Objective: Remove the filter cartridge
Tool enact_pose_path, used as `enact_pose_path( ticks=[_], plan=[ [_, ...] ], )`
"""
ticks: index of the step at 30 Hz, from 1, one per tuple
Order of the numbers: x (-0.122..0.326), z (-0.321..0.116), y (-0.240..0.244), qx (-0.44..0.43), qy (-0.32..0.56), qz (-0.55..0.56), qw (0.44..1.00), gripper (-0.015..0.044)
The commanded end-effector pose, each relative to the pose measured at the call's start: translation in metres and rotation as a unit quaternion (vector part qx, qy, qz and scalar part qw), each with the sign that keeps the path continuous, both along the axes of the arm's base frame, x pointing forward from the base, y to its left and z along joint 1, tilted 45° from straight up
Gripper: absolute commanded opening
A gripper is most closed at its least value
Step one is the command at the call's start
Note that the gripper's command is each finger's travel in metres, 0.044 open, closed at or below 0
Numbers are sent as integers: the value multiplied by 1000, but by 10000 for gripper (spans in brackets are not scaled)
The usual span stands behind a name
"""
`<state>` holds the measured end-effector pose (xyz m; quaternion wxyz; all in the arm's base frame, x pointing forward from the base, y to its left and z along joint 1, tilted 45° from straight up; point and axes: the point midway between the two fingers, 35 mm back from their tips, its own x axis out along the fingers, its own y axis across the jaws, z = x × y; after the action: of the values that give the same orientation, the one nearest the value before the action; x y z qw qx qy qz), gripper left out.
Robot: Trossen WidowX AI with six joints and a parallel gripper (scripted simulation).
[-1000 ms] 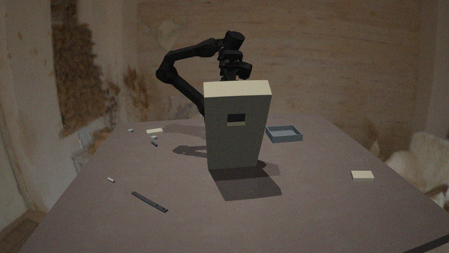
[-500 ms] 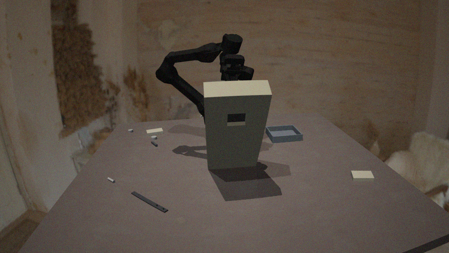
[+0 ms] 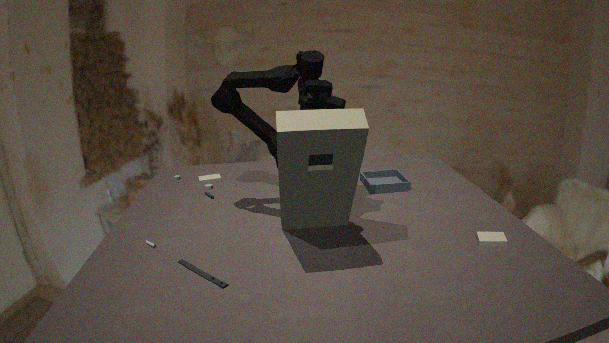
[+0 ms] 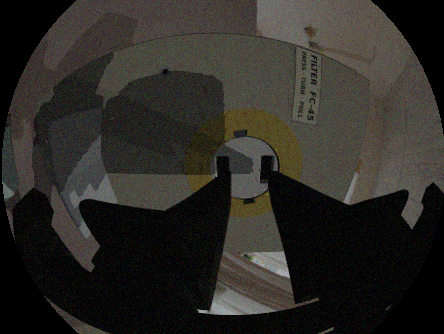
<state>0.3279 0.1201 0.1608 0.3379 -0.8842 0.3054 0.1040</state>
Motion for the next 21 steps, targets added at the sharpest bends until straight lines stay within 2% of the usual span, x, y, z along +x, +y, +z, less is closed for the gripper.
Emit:
enact_pose_path(
  ticks=[1, 21],
  plan=[
    [2, -4, -3, -3, 3, 1, 1000, 114],
    [2, -5, -2, -3, 3, 1, 1000, 114]
  ],
)
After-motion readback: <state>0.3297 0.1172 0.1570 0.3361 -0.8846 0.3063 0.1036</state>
